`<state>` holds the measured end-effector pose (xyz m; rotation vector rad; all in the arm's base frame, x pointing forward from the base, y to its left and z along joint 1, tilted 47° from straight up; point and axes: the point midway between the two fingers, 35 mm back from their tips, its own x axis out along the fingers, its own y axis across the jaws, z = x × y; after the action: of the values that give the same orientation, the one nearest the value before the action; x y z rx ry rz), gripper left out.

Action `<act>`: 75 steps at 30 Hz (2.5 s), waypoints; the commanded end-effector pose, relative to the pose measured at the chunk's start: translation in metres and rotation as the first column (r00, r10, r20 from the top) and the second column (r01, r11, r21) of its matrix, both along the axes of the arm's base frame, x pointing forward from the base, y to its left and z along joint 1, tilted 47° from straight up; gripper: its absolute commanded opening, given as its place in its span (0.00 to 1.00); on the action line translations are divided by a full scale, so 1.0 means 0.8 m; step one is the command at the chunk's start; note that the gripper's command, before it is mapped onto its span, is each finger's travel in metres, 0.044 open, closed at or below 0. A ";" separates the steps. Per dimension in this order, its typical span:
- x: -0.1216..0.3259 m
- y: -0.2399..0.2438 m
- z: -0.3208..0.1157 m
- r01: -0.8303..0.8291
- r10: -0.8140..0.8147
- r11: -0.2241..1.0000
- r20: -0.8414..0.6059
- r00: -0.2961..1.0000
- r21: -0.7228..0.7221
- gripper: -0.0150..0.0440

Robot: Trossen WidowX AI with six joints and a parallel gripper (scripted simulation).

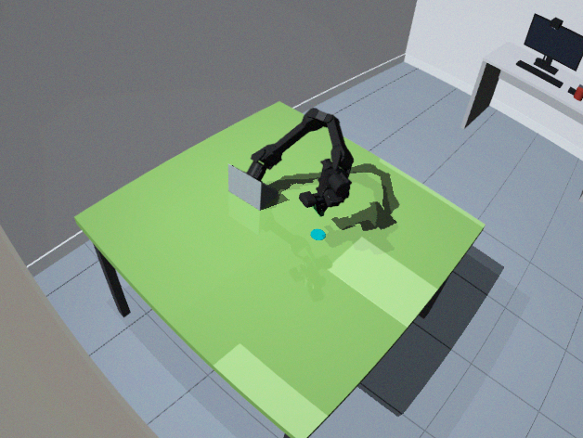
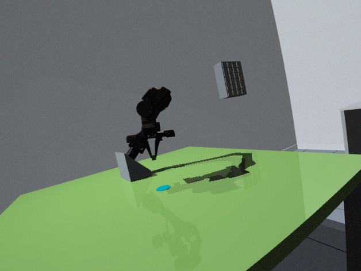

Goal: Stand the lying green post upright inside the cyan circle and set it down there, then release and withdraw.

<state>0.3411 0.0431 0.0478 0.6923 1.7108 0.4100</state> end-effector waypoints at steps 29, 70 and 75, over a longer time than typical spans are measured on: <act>-0.003 0.006 -0.033 0.029 -0.013 0.986 0.100 0.995 -0.163 0.29; 0.003 0.011 -0.058 0.146 -0.058 0.939 0.276 0.959 -0.310 0.29; 0.003 0.012 -0.060 0.166 -0.066 0.932 0.300 0.952 -0.322 0.29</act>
<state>0.3455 0.0523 0.0022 0.4560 1.4214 0.1289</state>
